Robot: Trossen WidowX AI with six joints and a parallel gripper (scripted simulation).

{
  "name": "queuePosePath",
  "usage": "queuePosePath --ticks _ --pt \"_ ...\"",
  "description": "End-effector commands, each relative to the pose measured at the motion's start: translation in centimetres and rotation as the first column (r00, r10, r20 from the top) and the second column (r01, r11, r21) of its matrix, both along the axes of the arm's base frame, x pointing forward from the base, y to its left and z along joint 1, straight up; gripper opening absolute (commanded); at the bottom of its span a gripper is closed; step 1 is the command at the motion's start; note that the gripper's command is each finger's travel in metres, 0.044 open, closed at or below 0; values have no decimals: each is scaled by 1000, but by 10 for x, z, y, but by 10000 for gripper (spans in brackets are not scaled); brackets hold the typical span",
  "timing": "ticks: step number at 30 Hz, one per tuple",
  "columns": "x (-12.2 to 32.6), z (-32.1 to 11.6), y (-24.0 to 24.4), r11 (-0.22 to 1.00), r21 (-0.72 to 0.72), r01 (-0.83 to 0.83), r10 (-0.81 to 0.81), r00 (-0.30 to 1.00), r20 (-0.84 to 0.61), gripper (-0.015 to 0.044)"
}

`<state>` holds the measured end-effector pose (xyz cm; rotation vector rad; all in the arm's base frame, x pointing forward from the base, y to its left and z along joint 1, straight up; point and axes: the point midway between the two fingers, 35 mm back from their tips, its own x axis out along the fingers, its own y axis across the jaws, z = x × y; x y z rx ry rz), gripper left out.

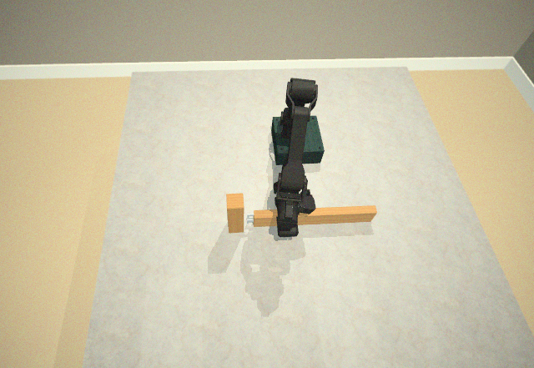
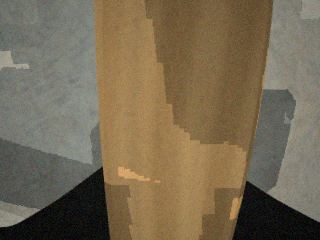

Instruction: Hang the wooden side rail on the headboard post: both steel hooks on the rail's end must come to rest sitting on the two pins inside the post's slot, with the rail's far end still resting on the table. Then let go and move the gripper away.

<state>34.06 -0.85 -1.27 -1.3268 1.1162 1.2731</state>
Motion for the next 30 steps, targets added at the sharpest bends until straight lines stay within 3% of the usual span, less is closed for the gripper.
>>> queuePosePath --ticks 1,5,30 --pt "0 -1 1 1000 3 -4 4 1000 -2 72" --pt "0 -1 1 1000 3 -4 4 1000 -2 0" --pt "8 1 2 1000 3 -4 4 1000 -1 0"
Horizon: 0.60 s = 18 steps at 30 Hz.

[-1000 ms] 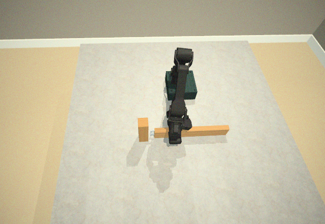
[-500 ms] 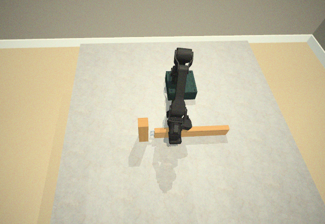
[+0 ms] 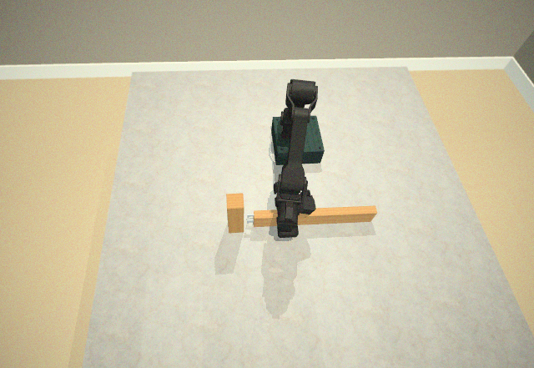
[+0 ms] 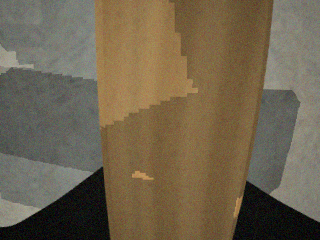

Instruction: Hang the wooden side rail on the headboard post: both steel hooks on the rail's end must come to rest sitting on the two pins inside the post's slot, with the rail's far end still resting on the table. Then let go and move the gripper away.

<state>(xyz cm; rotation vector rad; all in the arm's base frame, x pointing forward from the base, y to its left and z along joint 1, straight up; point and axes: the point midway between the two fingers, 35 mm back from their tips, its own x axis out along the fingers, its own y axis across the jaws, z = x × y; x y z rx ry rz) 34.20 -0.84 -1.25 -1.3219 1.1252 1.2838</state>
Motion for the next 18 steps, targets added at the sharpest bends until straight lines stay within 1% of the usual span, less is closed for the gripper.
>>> queuePosePath --ticks 1,10,11,18 --pt "7 0 2 1000 4 -3 3 1000 12 0" --pt "10 1 2 1000 4 -3 3 1000 12 0" --pt "3 0 1 1000 -1 -4 4 1000 -1 0" --pt "3 0 1 1000 -1 -4 4 1000 -1 0"
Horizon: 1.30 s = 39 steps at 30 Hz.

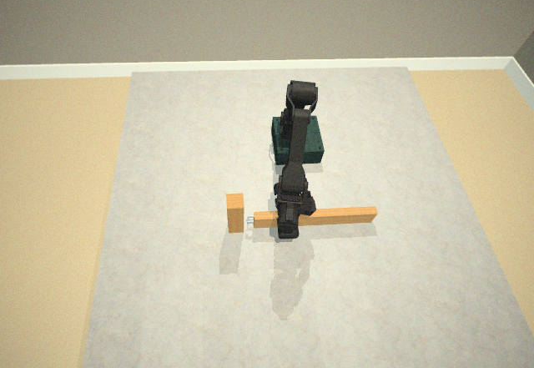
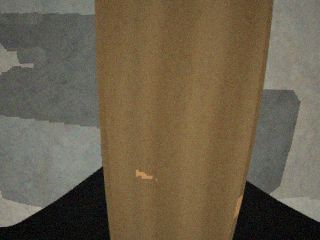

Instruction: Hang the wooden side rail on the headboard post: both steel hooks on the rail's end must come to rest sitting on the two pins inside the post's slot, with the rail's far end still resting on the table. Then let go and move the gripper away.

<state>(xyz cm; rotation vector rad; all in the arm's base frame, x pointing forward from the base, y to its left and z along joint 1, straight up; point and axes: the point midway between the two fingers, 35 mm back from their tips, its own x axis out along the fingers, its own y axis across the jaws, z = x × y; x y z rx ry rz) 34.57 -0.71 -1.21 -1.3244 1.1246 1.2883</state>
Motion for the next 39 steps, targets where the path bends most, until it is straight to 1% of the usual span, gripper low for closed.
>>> queuePosePath --ticks 1,39 --pt "0 0 0 1000 0 0 0 1000 1 0" --pt "0 6 0 1000 5 1 -1 1000 14 0"
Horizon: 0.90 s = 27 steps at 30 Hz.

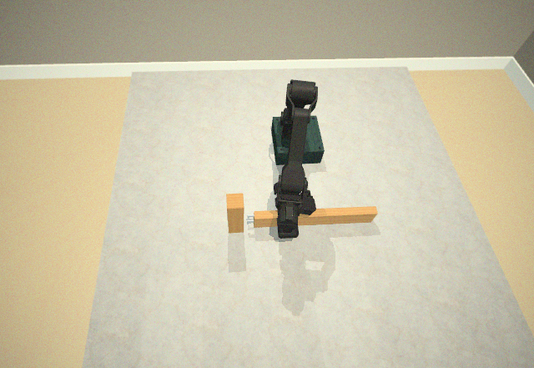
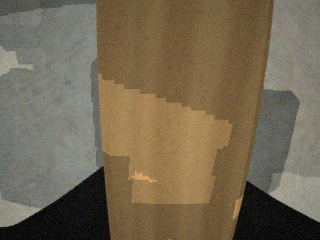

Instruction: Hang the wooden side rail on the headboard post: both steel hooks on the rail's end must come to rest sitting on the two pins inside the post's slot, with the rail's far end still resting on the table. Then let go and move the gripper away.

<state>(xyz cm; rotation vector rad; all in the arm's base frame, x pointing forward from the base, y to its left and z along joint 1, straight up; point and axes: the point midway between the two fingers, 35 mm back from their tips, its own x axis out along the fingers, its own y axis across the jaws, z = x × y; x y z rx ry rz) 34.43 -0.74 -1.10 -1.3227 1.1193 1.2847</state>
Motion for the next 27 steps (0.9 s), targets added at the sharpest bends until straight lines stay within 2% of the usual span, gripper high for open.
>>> queuePosePath --ticks 1,27 --pt "1 5 0 1000 1 0 0 1000 9 0" --pt "1 9 0 1000 1 0 0 1000 9 0"
